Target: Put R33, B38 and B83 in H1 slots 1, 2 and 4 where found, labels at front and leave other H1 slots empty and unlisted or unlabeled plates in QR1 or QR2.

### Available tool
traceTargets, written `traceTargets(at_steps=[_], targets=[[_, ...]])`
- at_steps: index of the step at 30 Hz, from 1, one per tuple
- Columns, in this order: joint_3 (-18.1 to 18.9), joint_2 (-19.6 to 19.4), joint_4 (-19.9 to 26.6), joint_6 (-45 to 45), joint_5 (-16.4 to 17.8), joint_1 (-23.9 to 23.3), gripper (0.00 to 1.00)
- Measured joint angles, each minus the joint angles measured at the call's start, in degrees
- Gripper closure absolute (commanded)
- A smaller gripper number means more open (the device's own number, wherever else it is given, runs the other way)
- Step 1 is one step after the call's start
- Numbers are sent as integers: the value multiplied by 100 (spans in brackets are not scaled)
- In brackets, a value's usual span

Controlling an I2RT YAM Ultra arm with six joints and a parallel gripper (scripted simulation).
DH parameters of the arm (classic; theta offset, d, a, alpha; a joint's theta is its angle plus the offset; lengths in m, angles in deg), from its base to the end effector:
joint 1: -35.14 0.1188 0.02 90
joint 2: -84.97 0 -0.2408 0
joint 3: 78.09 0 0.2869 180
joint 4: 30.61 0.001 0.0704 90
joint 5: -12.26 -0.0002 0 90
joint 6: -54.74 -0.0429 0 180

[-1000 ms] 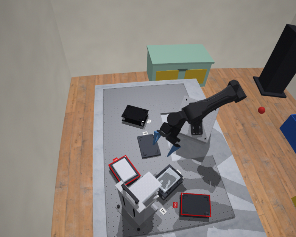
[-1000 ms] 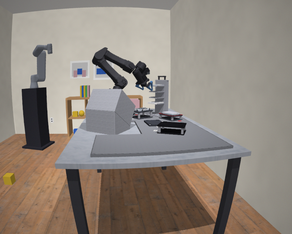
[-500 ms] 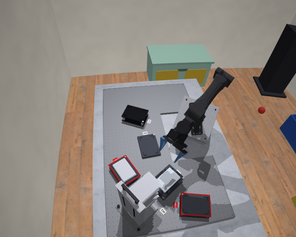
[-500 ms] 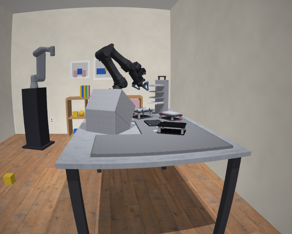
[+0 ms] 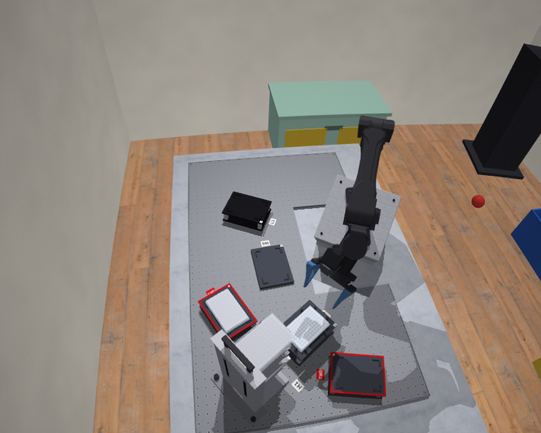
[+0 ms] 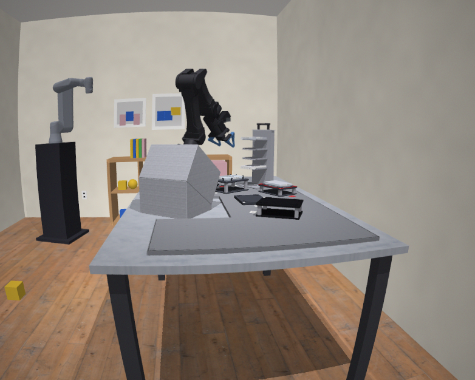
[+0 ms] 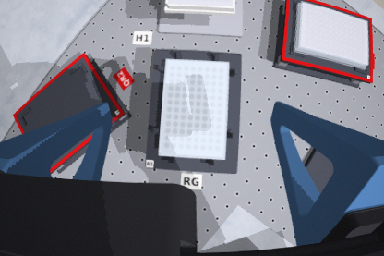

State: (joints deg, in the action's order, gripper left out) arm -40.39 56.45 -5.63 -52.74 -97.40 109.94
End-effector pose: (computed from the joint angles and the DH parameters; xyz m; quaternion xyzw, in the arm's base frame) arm 0.0649 0.1877 0.2492 -0.2865 0.7390 0.3342 0.5100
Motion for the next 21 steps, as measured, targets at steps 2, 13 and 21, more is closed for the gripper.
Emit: traceTargets(at_steps=[2, 13, 21], targets=[[24, -55, -11, -68, -256, 151, 0], [120, -284, -94, -293, -1014, 695, 0], [120, -284, -94, -299, -1067, 695, 0]])
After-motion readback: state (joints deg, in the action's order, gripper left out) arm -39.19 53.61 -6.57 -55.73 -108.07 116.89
